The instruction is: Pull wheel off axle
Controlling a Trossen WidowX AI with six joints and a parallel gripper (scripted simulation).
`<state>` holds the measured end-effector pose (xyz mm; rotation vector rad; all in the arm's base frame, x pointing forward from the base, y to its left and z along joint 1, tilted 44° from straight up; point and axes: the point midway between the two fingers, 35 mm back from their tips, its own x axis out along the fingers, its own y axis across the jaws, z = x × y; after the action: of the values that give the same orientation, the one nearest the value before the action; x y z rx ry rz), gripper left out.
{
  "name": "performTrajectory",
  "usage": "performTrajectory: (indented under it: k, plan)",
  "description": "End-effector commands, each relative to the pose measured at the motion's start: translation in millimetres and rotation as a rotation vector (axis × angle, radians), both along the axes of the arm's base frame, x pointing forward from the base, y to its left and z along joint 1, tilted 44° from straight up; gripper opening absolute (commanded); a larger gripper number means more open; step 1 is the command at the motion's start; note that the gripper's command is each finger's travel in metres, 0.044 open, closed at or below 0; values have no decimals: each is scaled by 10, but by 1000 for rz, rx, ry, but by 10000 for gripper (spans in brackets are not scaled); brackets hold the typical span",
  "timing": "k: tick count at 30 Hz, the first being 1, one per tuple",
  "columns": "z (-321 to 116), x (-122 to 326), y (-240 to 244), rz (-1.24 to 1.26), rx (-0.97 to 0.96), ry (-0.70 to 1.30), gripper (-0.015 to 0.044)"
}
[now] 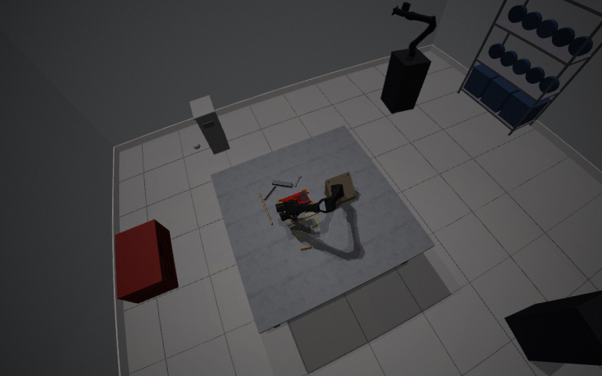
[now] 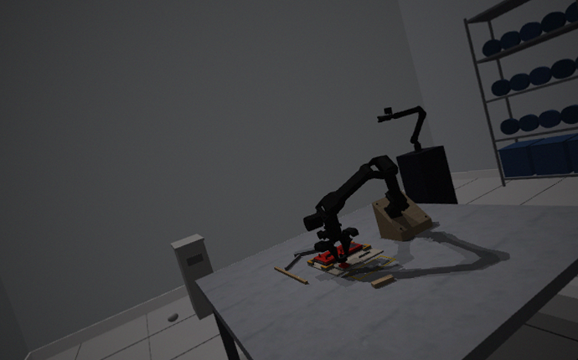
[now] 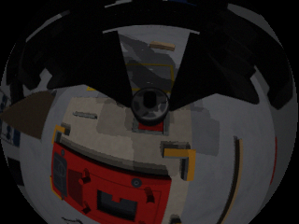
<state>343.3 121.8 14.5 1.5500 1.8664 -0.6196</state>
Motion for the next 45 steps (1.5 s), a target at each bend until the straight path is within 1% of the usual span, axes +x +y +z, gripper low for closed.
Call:
performTrajectory:
  k: [1,45]
  plan:
    - [15,0,-20,-1,-1,0,0]
    - [118,17,-121,-7,0,-3,0]
